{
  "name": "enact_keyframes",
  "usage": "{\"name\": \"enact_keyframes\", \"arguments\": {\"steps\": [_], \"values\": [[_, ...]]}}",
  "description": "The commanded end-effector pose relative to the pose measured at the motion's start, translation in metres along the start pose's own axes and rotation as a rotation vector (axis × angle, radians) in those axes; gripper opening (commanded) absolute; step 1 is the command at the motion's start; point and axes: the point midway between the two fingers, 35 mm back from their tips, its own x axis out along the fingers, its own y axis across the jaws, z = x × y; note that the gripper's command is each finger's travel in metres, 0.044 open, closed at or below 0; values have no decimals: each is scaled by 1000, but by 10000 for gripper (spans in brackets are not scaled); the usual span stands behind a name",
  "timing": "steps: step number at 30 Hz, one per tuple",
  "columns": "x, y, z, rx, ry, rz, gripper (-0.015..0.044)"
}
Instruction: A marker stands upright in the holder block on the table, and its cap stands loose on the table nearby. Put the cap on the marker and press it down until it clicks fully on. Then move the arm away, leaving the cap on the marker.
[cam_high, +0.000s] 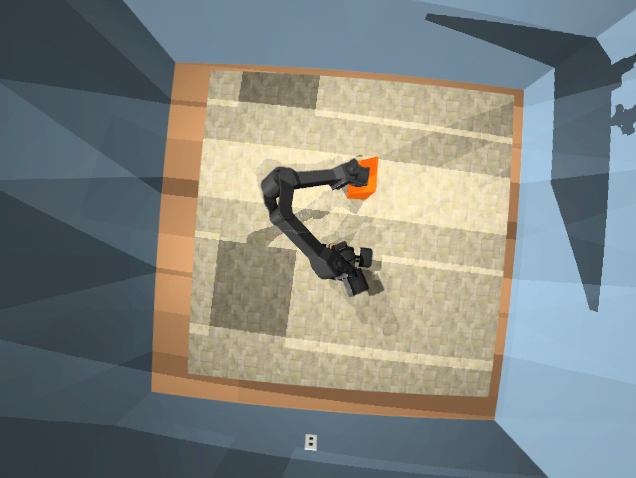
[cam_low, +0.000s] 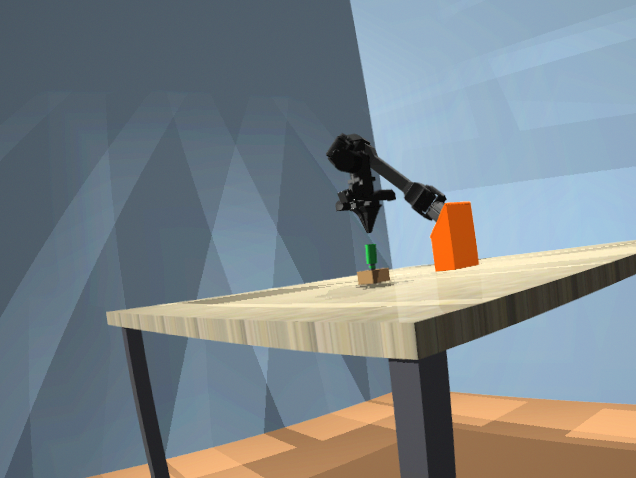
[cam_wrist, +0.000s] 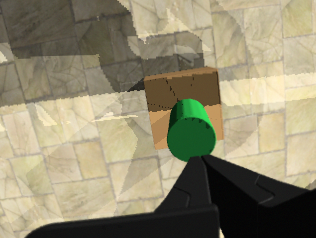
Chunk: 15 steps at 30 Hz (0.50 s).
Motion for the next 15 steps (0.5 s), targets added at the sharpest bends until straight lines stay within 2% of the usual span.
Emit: {"name": "enact_keyframes", "arguments": {"steps": [1, 15], "values": [[2, 0, 0, -12, -2, -2, 0], [21, 0, 0, -11, -3, -3, 0]]}}
